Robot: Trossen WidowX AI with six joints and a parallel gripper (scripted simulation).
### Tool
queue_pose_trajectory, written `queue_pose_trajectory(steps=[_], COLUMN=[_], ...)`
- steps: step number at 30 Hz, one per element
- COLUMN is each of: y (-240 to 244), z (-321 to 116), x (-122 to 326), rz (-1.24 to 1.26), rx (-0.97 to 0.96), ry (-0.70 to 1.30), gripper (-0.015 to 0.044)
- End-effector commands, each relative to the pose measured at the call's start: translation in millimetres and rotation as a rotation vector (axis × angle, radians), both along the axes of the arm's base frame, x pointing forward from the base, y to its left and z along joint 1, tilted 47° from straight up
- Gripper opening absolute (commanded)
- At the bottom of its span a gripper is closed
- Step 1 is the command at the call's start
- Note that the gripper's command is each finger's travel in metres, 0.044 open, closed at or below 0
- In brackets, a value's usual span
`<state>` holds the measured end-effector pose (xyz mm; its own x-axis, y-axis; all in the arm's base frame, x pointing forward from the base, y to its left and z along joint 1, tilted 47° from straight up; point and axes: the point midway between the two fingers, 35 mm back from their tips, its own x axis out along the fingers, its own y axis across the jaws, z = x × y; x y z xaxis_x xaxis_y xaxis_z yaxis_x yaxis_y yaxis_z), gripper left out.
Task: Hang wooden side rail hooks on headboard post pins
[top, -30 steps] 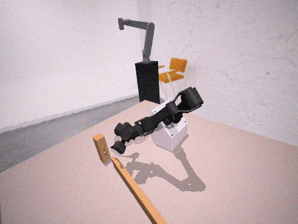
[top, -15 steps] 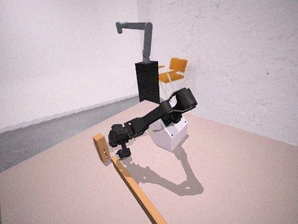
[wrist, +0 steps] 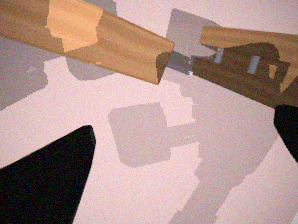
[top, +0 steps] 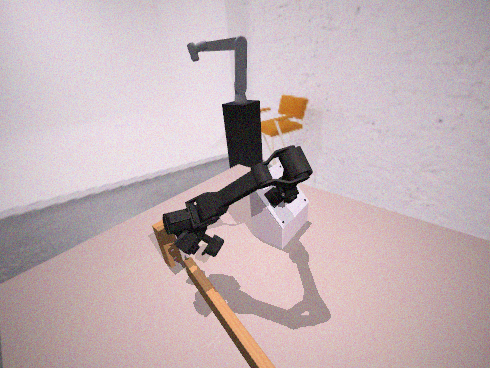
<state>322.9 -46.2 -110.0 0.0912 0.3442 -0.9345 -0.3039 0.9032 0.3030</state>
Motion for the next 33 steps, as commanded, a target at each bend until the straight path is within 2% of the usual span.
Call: queue_pose_trajectory(steps=[1, 10, 29, 33], y=[8.4, 10.4, 10.4, 30.4], z=[37.1, 59.6, 60.0, 41.1], x=[29.0, 39.5, 39.6, 40.3], rz=[0.649, 0.926, 0.931, 0.931], rx=[0.263, 0.354, 0.355, 0.356], ry=[-0.289, -0.524, -0.529, -0.529], gripper=[0.0440, 0.0440, 0.0440, 0.0440])
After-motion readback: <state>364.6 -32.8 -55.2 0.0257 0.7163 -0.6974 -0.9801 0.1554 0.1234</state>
